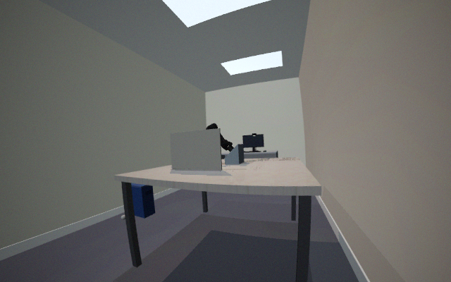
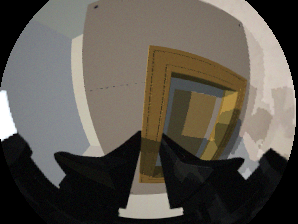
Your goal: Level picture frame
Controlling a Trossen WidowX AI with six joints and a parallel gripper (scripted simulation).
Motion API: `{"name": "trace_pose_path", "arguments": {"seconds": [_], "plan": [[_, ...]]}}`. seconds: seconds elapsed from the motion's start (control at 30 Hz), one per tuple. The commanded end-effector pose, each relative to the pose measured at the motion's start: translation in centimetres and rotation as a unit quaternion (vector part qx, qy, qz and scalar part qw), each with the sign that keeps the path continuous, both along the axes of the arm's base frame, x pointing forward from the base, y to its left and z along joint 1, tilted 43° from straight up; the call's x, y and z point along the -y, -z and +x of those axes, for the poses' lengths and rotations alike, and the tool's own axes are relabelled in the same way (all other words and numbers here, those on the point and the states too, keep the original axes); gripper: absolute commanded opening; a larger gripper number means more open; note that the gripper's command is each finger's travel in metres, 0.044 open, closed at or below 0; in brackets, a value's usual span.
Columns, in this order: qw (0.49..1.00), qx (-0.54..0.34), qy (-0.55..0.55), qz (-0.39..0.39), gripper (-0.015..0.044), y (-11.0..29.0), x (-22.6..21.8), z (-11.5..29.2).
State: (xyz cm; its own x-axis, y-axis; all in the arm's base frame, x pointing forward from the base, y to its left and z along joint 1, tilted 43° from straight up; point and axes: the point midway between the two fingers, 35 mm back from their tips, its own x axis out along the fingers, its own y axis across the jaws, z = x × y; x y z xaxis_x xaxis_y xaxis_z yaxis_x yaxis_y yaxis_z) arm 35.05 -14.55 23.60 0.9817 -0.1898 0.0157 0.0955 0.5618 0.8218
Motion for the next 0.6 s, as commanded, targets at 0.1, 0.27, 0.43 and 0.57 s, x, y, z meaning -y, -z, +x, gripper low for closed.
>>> {"name": "trace_pose_path", "arguments": {"seconds": [0.1, 0.27, 0.43, 0.57], "plan": [[1.000, 0.004, -0.007, -0.003, 0.0000, -0.18, -0.36, 0.13], [1.000, 0.004, -0.007, -0.003, 0.0000, -0.09, -0.30, 0.12], [1.000, 0.004, -0.007, -0.004, 0.0000, 0.04, -0.21, 0.11], [1.000, 0.003, -0.007, -0.004, 0.0000, 0.15, -0.13, 0.10]]}}
